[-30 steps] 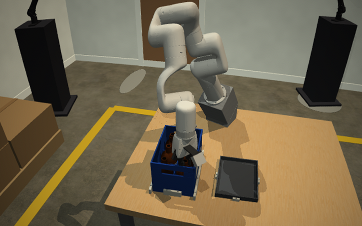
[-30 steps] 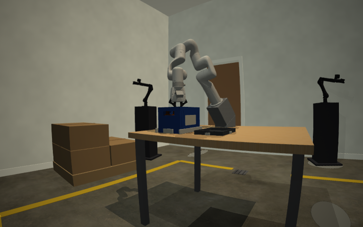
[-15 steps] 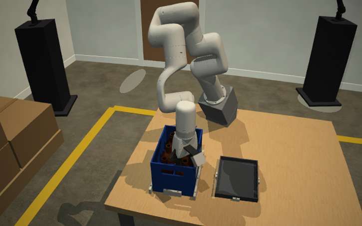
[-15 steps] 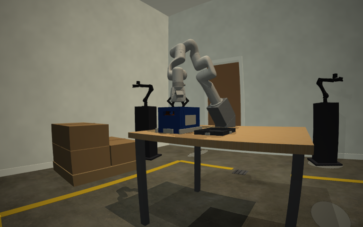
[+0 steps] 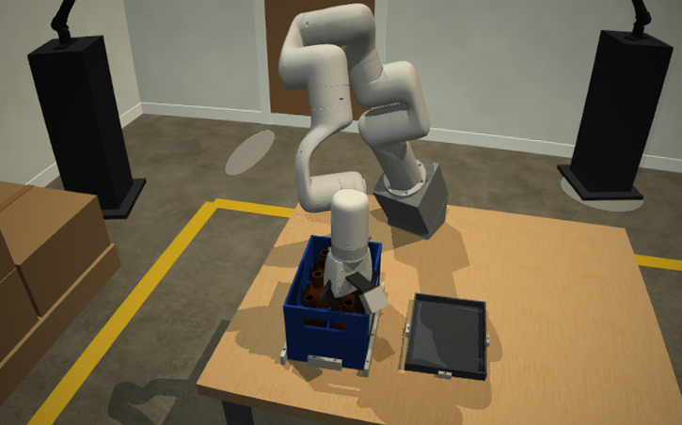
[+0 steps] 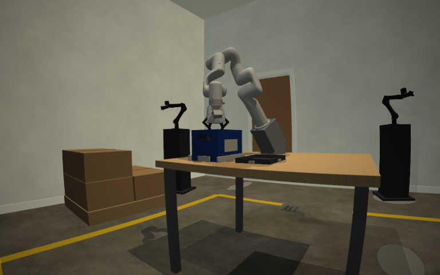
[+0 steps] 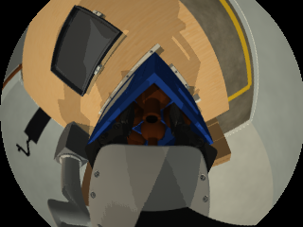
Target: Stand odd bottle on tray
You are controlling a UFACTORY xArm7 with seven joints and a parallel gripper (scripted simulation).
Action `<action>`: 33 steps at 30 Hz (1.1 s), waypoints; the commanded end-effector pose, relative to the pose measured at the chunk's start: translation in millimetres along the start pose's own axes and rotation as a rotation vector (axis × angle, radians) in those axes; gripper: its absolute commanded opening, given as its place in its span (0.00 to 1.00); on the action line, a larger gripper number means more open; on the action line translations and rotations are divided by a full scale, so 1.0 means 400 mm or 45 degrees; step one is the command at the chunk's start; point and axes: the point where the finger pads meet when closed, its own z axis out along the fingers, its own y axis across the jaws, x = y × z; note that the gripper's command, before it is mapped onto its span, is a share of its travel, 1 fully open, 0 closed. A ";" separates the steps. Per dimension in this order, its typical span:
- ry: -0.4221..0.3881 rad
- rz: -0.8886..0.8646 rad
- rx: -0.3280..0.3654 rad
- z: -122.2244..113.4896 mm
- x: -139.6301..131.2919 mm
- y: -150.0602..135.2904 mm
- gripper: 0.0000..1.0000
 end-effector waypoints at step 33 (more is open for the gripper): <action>0.003 0.000 -0.003 -0.129 0.002 0.002 0.65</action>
